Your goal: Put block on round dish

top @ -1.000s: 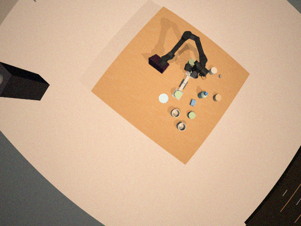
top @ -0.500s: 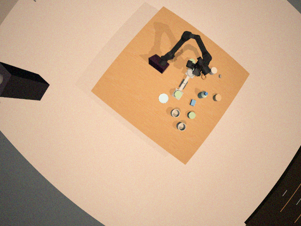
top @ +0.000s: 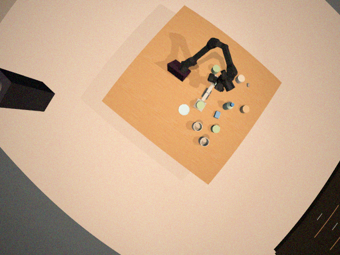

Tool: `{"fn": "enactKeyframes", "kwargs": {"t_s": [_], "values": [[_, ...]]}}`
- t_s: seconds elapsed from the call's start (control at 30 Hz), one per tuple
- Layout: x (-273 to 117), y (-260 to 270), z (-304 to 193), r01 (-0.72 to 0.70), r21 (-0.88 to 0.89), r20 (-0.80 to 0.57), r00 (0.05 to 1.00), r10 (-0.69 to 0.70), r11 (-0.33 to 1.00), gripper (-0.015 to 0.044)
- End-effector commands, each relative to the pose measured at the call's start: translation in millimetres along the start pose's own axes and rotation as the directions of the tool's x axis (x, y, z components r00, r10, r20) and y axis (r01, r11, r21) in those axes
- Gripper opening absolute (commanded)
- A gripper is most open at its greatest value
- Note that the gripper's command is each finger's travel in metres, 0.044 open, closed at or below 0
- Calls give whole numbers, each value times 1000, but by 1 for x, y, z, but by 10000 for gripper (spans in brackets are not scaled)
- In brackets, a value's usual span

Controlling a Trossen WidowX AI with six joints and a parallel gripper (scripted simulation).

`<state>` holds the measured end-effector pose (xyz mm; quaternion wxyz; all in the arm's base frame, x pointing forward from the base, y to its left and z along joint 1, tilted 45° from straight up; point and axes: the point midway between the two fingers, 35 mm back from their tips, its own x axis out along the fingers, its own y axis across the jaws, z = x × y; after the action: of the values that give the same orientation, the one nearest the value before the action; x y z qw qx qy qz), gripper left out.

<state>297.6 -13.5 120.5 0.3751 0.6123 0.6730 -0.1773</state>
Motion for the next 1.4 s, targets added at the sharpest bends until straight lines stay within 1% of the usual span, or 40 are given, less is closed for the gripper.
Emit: {"fn": "enactKeyframes", "kwargs": {"t_s": [0.0,0.3,0.63,1.0,1.37], "values": [[3,-3,34,0,2,13,1000,-1,1000,0],[12,-17,94,-4,-4,27,1000,4,1000,0],[26,-45,156,-6,-9,33,999,6,1000,0],[49,-88,217,1,-5,26,1000,-1,1000,0],[80,-141,265,3,-6,7,1000,-3,1000,0]]}}
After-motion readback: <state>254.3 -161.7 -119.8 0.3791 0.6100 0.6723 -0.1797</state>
